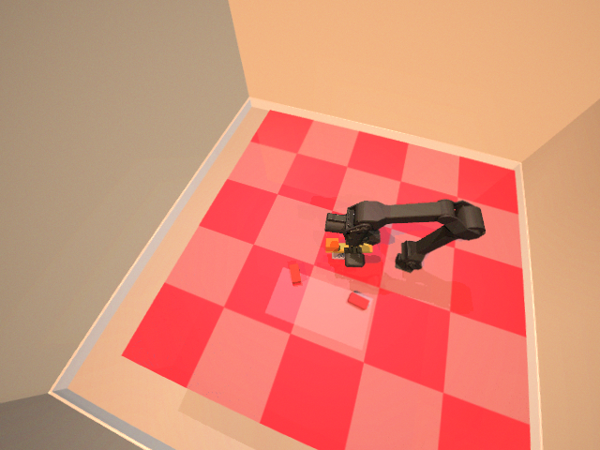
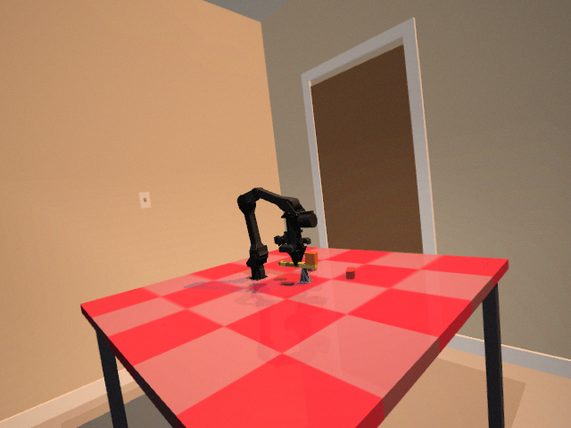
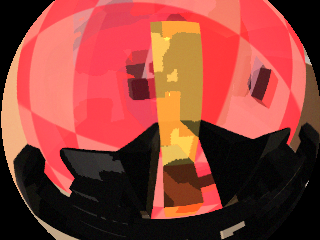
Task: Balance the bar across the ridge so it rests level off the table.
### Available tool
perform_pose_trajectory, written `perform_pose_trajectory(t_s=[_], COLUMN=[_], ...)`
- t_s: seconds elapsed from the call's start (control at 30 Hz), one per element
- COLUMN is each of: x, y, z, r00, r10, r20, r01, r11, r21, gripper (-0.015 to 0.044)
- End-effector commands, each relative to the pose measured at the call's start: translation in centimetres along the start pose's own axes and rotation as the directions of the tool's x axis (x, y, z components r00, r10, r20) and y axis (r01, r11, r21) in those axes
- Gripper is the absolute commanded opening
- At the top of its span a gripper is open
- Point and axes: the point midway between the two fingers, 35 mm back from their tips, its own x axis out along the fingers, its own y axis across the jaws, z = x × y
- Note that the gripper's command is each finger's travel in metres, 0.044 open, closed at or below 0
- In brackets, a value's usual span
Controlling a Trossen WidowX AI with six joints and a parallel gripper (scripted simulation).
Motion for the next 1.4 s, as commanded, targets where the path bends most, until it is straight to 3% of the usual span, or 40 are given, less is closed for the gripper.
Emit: perform_pose_trajectory(t_s=[0.0, 1.37], x=[0.07, 0.42], y=[0.02, 0.01], z=[-0.03, 0.05], r00=[1.0, 1.0], r10=[0.001, 0.001], r20=[-0.002, -0.001], r01=[-0.001, -0.001], r11=[1.0, 1.0], r21=[0.003, 0.003], gripper=[0.0, 0.0])
